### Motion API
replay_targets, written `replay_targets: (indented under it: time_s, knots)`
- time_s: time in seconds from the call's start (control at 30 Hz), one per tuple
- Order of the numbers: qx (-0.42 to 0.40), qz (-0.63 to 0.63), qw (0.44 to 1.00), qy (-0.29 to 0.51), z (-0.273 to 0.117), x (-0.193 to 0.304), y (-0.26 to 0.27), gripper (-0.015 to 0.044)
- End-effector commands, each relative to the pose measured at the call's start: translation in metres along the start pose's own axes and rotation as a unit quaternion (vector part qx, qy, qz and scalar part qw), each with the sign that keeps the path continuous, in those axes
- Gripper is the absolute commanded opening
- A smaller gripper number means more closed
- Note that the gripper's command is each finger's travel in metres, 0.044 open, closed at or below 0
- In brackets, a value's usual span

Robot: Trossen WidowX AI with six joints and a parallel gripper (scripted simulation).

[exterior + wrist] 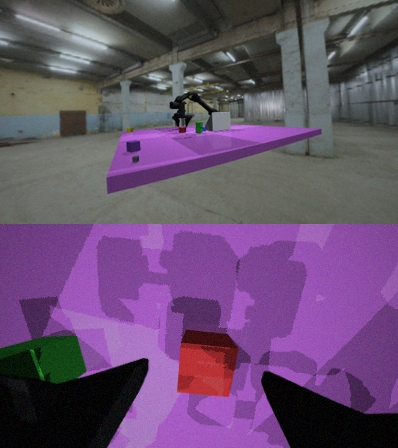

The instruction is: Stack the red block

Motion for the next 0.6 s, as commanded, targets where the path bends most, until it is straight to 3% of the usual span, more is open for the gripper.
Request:
replay_targets:
  time_s: [0.0,0.57]
  knots:
    - [0.002,-0.003,1.000,0.002,0.008,0.001,0.000,0.0440]
    - [0.003,-0.003,1.000,0.002,0.036,0.002,-0.001,0.0440]
Point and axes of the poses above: the point midway between the two fingers, 35 mm back from their tips, its own z axis out along the fingers, its own y axis across the jaws, x = y × z, the point moved 7 cm from there along -z, back along the fingers, and after that the axes turned 13 degrees about z, right-handed, at the moved point
